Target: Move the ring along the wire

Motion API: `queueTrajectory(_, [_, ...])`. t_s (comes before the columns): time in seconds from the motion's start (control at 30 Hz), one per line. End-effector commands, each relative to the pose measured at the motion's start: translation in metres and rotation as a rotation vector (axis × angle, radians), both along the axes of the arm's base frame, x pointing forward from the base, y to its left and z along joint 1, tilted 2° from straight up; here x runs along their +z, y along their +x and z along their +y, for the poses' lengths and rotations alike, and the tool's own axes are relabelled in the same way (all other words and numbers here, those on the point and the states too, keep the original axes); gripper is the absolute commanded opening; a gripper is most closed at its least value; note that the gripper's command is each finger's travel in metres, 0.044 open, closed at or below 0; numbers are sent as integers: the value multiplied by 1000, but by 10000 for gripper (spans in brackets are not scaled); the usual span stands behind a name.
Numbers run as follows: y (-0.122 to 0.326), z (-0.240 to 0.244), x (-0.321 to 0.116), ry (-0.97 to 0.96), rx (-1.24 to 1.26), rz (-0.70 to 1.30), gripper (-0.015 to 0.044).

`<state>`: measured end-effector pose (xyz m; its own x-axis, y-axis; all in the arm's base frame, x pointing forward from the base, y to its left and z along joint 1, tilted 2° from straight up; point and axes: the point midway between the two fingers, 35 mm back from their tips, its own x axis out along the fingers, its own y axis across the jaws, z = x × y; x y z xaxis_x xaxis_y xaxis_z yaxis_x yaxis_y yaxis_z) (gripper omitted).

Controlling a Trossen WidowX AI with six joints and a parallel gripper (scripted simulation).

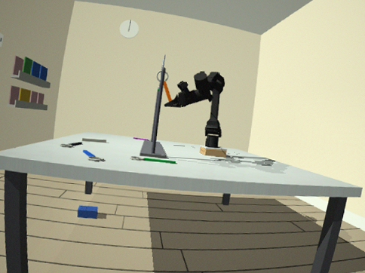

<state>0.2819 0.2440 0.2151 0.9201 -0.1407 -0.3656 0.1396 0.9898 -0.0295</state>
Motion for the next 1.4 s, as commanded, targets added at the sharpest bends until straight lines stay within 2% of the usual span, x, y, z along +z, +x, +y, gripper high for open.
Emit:
queueTrajectory(0.0, [1, 1, -3, 6, -6, -7, -150])
queueTrajectory(0.97, [1, 1, -13, 6, -6, -7, -150])
queueTrajectory(1.37, [-1, 2, -12, 3, -2, -3, 160])
